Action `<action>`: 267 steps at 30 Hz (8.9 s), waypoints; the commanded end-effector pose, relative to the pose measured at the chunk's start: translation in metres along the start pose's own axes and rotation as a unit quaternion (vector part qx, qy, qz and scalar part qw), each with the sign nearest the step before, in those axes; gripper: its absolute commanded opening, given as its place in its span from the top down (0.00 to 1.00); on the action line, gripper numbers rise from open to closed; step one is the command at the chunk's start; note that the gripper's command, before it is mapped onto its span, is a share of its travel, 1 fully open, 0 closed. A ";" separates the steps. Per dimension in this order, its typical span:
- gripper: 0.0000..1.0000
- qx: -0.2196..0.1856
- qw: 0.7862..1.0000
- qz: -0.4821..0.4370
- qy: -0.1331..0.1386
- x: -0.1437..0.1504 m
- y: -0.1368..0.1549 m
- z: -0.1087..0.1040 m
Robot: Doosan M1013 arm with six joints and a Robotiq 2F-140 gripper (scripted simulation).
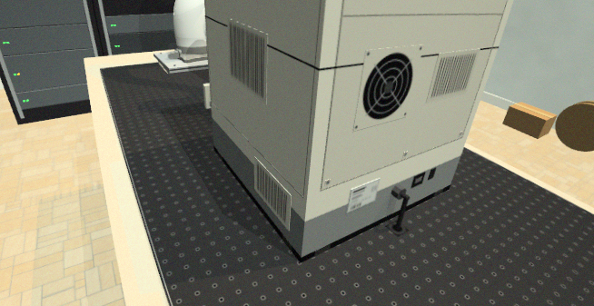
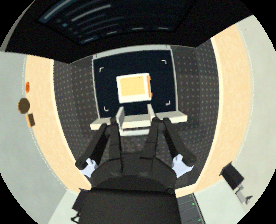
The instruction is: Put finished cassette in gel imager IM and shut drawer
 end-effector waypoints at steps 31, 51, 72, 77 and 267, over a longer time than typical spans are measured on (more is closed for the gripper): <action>0.54 0.000 1.000 0.000 0.000 0.000 0.005 0.027; 0.54 0.000 1.000 0.000 0.000 0.001 0.008 0.043; 0.54 0.000 1.000 0.000 0.000 0.001 0.009 0.049; 0.54 0.000 1.000 0.000 0.000 0.001 0.009 0.051; 0.73 -0.045 0.878 -0.476 -0.038 0.008 0.057 -0.039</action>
Point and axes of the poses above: the point where the finger pads meet when closed, its own z axis out along the fingers, its own x axis across the jaws, y = z × x, the point moved 9 cm from there along -z, back along the fingers, and after that the axes turned 5 degrees about z, right-handed, at the moved point
